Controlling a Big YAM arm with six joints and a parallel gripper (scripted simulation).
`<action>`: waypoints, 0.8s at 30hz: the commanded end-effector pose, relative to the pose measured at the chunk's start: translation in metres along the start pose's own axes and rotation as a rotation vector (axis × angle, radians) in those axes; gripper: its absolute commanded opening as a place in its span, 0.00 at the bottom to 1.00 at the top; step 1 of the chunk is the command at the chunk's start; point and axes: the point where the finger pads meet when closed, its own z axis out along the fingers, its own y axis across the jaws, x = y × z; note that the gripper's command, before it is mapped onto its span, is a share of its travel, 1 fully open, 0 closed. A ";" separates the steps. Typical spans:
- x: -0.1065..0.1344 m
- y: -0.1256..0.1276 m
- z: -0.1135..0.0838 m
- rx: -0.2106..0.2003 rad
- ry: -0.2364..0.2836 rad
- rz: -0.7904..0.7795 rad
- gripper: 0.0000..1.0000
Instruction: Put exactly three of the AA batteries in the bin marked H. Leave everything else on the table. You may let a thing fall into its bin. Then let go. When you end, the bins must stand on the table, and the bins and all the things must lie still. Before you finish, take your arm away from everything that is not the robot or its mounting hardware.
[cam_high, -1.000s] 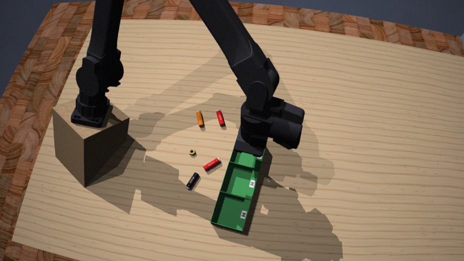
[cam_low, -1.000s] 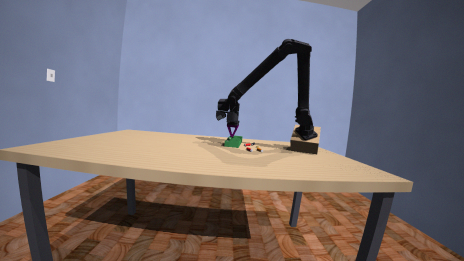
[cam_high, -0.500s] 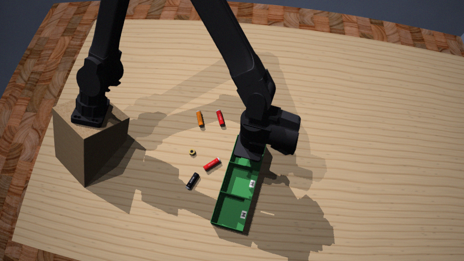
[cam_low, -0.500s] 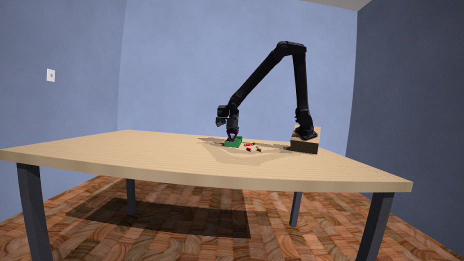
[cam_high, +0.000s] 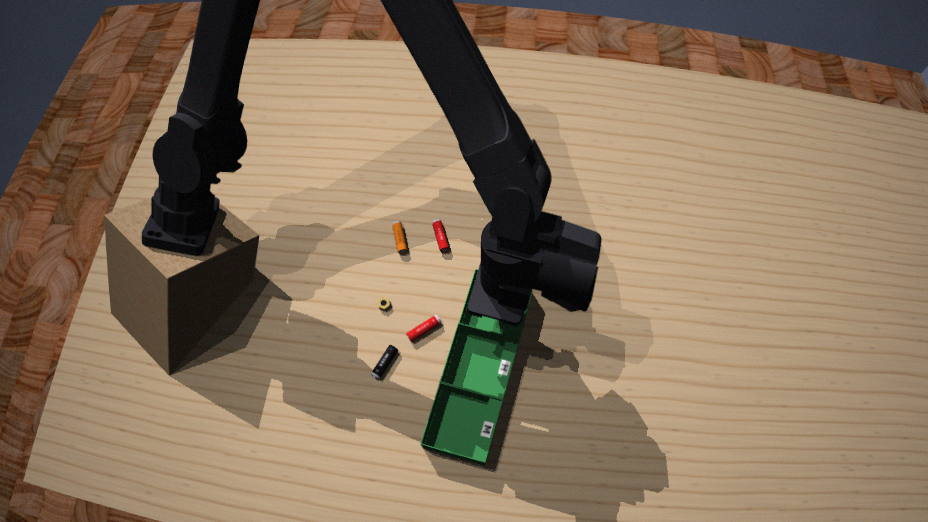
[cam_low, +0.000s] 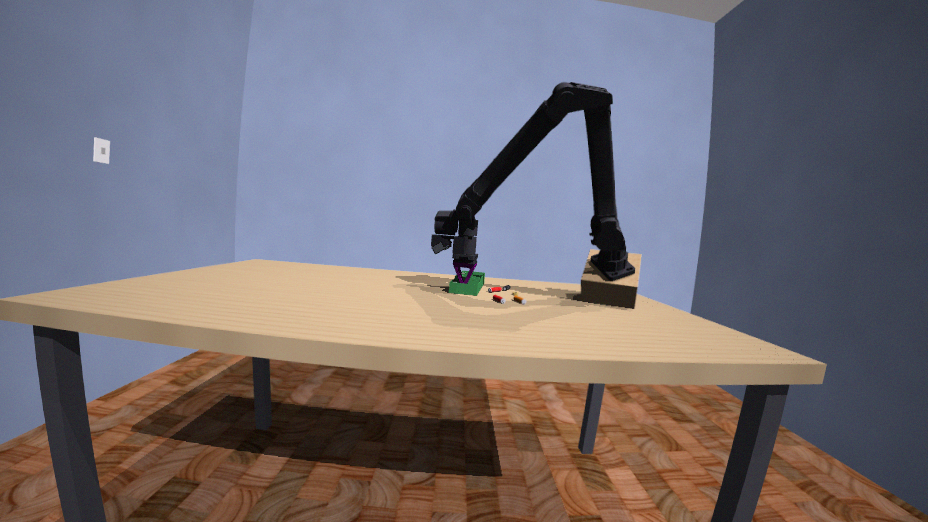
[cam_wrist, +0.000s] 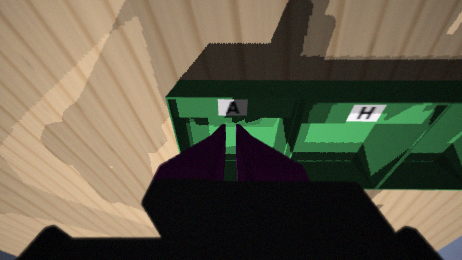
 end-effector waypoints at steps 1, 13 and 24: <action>0.000 -0.007 0.002 0.003 -0.005 0.014 0.09; -0.001 -0.010 0.001 0.004 -0.009 0.013 0.09; 0.000 -0.010 0.000 0.004 -0.008 0.012 0.09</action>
